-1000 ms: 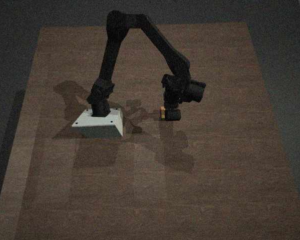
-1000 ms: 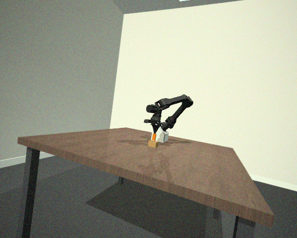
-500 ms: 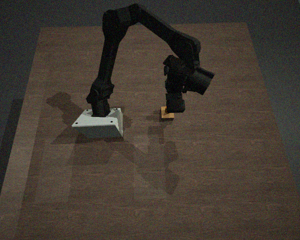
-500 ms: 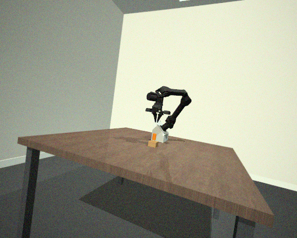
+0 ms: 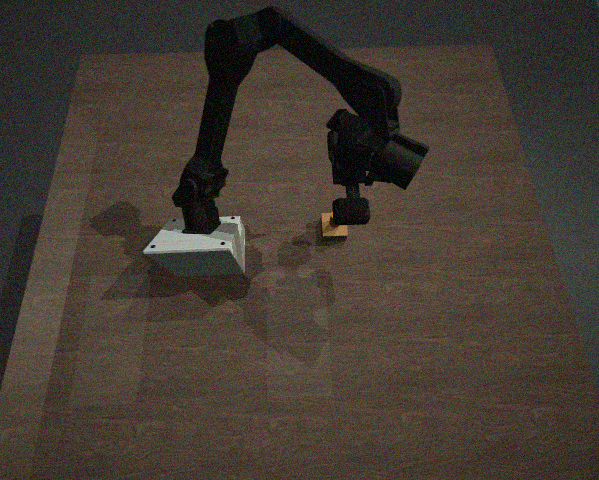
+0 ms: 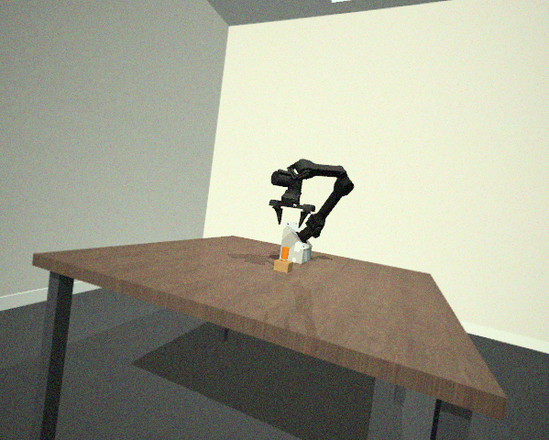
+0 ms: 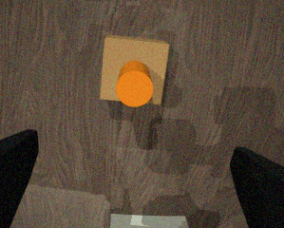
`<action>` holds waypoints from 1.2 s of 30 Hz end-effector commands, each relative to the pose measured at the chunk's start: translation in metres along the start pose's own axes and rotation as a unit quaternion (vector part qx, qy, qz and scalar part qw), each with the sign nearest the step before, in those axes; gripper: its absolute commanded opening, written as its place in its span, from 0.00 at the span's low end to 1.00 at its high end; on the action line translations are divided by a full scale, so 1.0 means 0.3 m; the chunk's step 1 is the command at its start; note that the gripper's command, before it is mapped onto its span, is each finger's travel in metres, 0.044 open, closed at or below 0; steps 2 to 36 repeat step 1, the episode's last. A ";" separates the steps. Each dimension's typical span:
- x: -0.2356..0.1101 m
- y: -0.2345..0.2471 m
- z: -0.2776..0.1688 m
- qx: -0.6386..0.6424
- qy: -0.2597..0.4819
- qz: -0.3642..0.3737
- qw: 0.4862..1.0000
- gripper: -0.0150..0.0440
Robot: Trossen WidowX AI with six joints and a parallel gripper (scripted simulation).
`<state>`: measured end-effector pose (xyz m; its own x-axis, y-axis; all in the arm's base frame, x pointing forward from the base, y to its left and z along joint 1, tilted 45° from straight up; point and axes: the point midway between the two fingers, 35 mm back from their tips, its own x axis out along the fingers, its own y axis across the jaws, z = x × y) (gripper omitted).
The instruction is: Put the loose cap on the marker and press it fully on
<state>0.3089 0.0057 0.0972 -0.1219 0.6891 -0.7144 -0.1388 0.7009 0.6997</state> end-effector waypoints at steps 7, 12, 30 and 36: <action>-0.002 -0.001 0.000 -0.002 0.001 -0.001 1.000 1.00; -0.002 -0.001 0.000 -0.002 0.001 -0.001 1.000 1.00; -0.002 -0.001 0.000 -0.002 0.001 -0.001 1.000 1.00; -0.002 -0.001 0.000 -0.002 0.001 -0.001 1.000 1.00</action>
